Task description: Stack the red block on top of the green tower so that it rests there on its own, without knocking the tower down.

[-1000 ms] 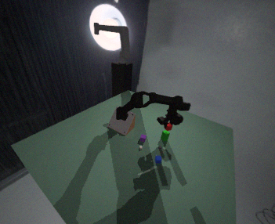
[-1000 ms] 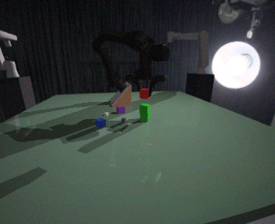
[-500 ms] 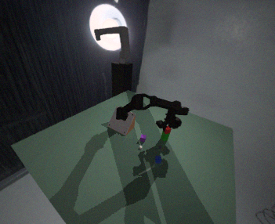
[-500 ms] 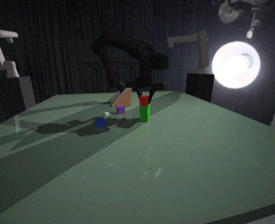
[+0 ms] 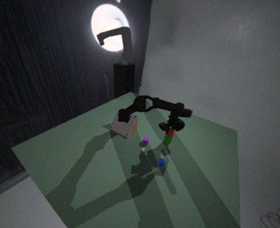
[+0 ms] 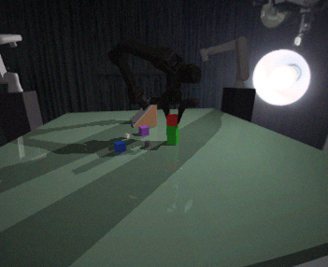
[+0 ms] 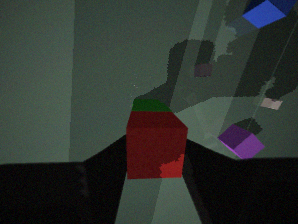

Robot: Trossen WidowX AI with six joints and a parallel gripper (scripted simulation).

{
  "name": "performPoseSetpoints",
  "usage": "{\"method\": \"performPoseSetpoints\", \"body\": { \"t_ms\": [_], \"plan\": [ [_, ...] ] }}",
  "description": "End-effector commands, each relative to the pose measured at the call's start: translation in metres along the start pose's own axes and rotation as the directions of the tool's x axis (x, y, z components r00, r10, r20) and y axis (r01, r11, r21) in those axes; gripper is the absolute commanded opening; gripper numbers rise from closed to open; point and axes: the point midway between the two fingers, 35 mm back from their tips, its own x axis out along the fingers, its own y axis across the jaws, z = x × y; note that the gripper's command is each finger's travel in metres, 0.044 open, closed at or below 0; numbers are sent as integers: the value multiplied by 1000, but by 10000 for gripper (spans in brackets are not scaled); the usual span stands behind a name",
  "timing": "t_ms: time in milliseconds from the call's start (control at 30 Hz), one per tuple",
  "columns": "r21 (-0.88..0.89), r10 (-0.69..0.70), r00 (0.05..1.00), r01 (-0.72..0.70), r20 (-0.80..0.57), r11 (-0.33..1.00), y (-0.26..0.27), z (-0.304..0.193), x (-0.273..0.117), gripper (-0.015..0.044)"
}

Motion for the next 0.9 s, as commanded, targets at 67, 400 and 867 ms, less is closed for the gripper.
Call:
{"method": "performPoseSetpoints", "body": {
  "t_ms": [67, 400, 867],
  "plan": [
    [-5, -2, 1000, 2, 3, 1000, 0, 0, 1, 0],
    [-5, -2, 1000, 2, 3, 1000, 0, 0, -1, 0],
    [0, 0, 1000, 0, 0, 1000, 0, 0, 1, 368]
  ]
}}
